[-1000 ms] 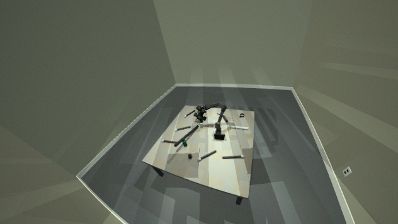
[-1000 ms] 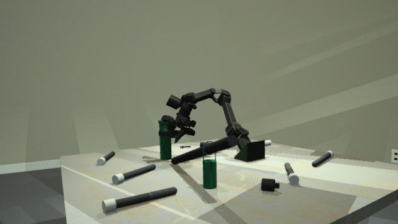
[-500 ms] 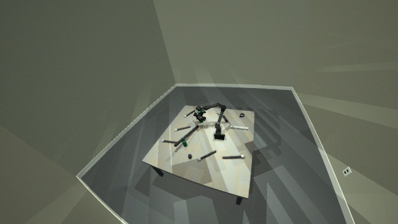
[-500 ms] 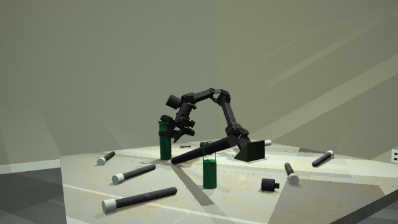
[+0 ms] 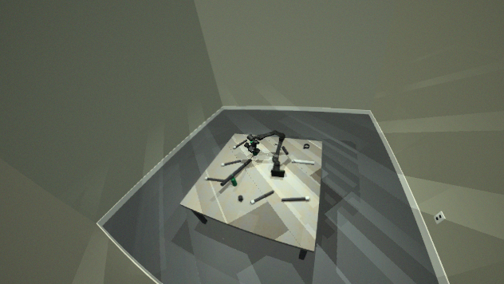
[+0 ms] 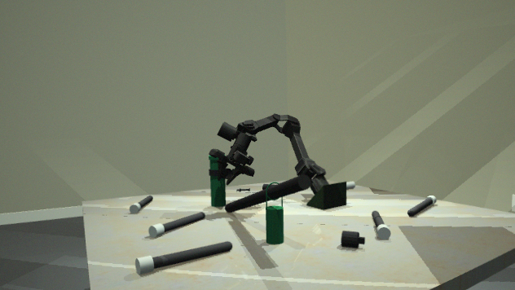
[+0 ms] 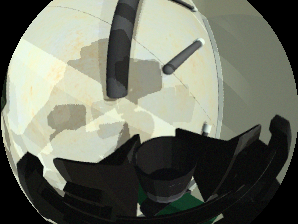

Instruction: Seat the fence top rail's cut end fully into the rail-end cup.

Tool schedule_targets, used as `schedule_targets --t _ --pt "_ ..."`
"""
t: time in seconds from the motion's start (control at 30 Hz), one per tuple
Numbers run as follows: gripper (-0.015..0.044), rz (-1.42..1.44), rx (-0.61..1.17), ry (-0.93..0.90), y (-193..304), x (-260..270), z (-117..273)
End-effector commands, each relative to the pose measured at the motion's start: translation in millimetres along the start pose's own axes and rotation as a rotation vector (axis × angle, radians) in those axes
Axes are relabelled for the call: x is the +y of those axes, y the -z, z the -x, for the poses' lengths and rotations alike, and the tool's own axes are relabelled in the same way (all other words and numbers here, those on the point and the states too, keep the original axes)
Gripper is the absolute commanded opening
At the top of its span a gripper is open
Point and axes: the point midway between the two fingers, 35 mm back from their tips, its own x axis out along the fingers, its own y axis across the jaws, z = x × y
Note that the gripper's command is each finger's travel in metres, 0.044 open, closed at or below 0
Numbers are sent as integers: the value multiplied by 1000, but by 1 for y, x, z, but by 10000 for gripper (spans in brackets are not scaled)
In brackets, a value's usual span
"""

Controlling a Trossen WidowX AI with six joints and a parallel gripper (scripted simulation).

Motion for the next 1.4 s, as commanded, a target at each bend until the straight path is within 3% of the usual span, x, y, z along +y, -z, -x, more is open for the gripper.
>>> schedule_targets --t 0.0,1.23,1.37 --pt "0 -30 16 1 0 -3 -2" --pt "0 -62 34 1 1 -6 -3" --pt "105 -62 34 1 1 -6 -3"
